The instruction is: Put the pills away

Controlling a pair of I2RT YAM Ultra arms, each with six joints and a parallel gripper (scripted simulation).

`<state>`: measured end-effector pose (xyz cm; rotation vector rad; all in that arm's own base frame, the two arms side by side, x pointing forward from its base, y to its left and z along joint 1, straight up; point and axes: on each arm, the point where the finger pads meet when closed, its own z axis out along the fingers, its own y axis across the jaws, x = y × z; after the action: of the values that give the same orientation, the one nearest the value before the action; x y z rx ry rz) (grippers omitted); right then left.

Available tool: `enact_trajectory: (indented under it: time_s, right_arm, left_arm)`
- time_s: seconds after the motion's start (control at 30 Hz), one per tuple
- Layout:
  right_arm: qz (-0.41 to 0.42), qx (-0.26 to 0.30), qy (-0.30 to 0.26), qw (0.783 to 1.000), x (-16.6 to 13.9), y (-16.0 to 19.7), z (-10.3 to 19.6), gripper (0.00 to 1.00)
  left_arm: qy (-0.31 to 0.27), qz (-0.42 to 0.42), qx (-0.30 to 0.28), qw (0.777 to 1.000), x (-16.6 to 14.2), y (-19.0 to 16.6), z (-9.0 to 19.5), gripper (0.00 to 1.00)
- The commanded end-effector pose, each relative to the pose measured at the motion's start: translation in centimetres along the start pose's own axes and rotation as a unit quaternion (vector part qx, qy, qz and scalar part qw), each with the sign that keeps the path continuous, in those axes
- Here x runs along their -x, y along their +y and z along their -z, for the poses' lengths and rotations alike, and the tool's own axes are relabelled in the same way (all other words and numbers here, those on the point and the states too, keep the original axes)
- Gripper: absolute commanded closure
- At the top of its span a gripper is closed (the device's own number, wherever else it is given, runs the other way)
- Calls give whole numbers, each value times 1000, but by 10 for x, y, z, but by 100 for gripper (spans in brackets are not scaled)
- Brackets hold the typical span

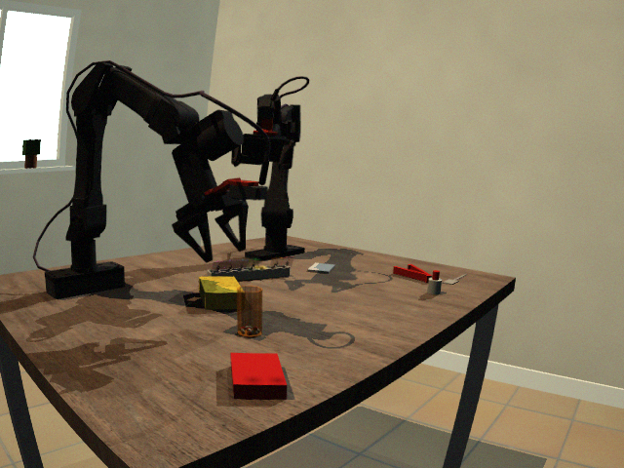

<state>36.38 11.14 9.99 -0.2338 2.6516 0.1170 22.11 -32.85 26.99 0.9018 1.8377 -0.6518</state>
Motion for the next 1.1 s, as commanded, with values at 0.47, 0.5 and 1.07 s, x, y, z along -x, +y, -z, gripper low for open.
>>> enact_trajectory:
  time_s: [0.47,0.5,1.07]
  right_arm:
    - [49,57,-108,991,34,11,9,35]
    - [59,66,-124,988,35,11,8,35]
    - [154,163,-268,937,5,-12,-22,35]
  left_arm:
    - [-21,-16,-9,1000,7,-4,5,0]
    - [-21,-16,-9,1000,7,-4,5,0]
    - [-21,-16,-9,1000,7,-4,5,0]
